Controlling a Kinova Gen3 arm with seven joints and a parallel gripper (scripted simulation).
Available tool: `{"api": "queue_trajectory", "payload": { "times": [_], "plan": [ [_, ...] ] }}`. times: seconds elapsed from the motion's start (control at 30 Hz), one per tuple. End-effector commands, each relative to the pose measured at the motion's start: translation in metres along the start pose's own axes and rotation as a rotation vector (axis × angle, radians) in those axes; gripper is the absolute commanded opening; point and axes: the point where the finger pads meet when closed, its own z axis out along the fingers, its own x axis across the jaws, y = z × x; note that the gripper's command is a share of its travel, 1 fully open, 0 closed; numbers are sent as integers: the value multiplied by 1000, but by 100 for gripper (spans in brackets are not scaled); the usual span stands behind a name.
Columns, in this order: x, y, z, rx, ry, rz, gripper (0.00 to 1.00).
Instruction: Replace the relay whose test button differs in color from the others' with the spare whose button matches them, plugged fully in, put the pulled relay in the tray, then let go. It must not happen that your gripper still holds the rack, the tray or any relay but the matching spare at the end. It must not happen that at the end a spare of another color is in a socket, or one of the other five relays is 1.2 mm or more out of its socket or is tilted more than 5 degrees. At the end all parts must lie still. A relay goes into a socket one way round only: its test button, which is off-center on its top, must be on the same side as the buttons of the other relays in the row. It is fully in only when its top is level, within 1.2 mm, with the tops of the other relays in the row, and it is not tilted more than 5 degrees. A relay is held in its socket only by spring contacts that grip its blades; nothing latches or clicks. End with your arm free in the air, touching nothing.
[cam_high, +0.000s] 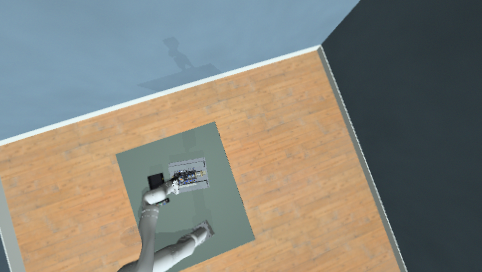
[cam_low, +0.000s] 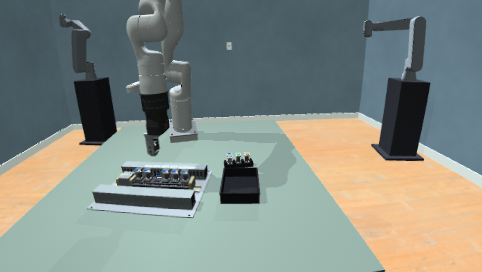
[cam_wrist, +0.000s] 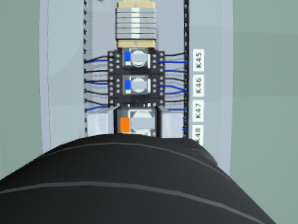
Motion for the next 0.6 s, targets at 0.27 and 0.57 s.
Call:
{"api": "queue_trajectory", "payload": {
  "times": [0.27, 0.57],
  "plan": [
    [-6, 0, -15, 1, -18, 1, 0],
    [-5, 0, -10, 1, -15, 1, 0]
  ]
}}
